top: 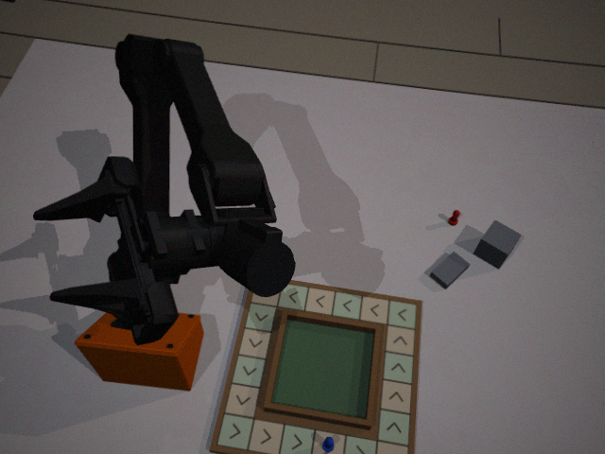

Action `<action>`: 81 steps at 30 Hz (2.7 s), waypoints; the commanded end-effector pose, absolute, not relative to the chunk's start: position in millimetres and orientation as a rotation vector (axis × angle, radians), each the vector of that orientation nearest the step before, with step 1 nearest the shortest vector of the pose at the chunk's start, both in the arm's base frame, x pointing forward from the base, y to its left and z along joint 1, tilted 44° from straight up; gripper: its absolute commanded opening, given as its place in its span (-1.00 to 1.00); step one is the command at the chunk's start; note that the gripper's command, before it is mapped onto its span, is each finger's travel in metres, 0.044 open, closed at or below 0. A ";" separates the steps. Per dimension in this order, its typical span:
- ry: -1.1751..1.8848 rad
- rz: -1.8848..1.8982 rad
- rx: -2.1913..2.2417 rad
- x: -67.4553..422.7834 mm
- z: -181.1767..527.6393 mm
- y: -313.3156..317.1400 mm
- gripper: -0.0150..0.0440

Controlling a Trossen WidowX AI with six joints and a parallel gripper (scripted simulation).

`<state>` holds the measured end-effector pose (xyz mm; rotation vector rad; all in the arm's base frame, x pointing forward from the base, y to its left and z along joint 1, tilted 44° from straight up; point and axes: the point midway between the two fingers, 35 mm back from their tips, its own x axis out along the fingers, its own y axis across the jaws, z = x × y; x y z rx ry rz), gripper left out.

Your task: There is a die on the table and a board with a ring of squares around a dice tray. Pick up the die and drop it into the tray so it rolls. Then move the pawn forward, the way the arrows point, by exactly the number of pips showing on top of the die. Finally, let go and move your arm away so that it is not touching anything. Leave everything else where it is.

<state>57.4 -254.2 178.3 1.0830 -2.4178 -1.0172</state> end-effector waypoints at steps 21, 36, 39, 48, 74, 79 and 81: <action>-3.602 -1.619 0.869 129.9 -61.1 -235.9 0.44; -3.982 -1.623 -1.383 194.3 -176.7 -166.7 0.44; -3.982 -1.623 -1.383 194.3 -176.7 -166.7 0.44; -3.981 -1.624 -1.384 189.4 -185.4 -154.4 0.44; -3.979 -1.627 -1.385 187.0 -208.7 -132.2 0.44; -3.979 -1.627 -1.385 187.0 -208.7 -132.2 0.00; -3.979 -1.627 -1.385 187.0 -208.7 -132.2 -0.12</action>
